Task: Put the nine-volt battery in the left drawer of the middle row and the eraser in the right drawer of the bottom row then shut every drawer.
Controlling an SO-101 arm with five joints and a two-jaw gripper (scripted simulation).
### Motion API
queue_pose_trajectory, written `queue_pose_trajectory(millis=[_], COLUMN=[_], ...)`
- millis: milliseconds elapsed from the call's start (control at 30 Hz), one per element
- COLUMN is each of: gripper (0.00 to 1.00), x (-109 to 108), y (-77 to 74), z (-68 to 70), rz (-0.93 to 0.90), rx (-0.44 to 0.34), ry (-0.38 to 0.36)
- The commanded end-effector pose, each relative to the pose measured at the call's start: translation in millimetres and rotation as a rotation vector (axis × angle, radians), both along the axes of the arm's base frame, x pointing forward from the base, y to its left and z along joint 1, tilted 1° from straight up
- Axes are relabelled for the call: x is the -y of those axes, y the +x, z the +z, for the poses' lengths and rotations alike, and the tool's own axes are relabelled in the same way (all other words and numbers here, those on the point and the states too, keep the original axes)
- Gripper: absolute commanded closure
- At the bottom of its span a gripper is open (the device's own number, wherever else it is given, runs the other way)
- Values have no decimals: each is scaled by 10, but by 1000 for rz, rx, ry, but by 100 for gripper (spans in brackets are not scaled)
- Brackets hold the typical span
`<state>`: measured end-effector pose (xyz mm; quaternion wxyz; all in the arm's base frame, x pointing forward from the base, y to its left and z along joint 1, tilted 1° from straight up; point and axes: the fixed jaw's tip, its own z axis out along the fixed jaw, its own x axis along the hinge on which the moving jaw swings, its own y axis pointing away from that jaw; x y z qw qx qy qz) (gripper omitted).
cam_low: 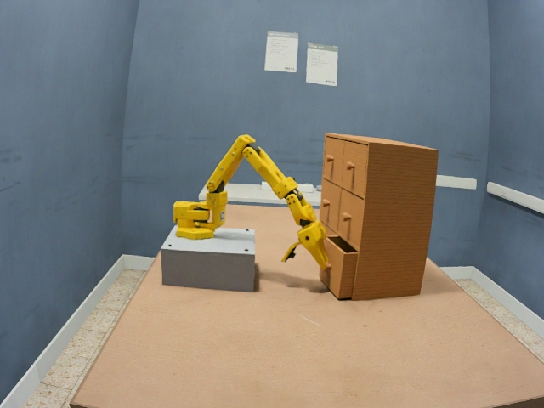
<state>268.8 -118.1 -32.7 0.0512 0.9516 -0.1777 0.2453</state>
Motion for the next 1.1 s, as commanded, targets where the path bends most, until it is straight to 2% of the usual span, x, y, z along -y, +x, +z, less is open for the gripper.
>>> queue_pose_trajectory(millis=[0, 1067], gripper=[100, 100], x=[-40, -62], y=[82, 258], z=[-13, -16], rz=[19, 46], rx=[8, 8], ry=[1, 1])
